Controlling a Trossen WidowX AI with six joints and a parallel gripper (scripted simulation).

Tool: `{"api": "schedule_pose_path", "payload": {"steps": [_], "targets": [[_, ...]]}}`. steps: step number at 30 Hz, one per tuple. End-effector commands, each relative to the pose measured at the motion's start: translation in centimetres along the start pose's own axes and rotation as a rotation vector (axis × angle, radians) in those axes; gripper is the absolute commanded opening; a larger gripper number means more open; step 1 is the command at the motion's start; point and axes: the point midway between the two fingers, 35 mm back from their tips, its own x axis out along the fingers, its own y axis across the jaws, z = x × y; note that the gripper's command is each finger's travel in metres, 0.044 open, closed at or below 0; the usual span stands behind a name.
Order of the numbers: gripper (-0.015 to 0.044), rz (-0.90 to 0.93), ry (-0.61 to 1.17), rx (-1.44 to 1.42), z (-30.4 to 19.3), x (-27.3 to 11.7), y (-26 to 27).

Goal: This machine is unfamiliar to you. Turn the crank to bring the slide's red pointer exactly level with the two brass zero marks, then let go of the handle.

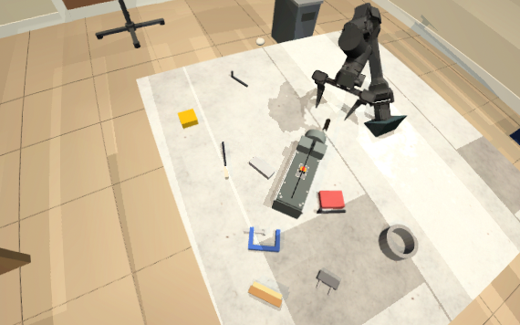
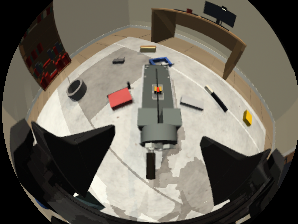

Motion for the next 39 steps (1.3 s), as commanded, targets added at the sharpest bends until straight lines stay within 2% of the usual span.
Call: {"api": "schedule_pose_path", "payload": {"steps": [1,8,21,39], "targets": [[0.0440,0.047,-0.024,-0.087,-1.4,-0.8,0.3],[0.0440,0.055,-0.032,-0.104,-1.7,-0.9,0.3],[0.0440,0.059,-0.038,-0.117,-4.9,2.2,0.1],[0.0440,0.060,-0.038,-0.118,-6.6,4.2,-0.1]]}}
